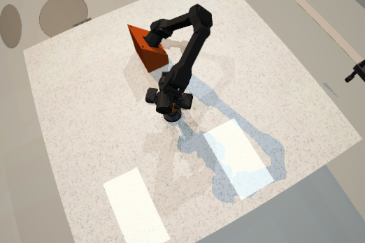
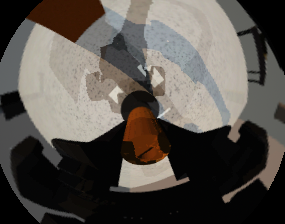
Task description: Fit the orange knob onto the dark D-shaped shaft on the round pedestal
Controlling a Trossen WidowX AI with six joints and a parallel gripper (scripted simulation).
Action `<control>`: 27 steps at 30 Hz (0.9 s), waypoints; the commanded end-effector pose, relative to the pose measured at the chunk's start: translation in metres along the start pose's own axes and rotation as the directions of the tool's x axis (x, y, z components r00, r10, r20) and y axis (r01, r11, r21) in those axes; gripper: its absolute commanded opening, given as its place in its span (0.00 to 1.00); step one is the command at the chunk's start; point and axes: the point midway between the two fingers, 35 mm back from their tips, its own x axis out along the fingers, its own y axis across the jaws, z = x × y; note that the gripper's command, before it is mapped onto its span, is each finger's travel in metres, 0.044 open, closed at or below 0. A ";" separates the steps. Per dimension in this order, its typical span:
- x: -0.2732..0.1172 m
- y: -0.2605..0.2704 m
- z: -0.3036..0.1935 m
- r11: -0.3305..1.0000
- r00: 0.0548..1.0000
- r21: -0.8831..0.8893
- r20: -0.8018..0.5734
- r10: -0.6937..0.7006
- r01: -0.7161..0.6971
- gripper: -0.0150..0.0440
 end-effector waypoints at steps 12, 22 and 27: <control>0.000 0.000 -0.002 0.826 1.000 0.563 -0.004 0.001 0.002 0.25; 0.002 0.000 -0.001 0.278 1.000 0.961 -0.004 0.001 0.004 0.25; 0.000 0.000 -0.001 -0.066 1.000 0.998 -0.005 0.001 0.005 0.25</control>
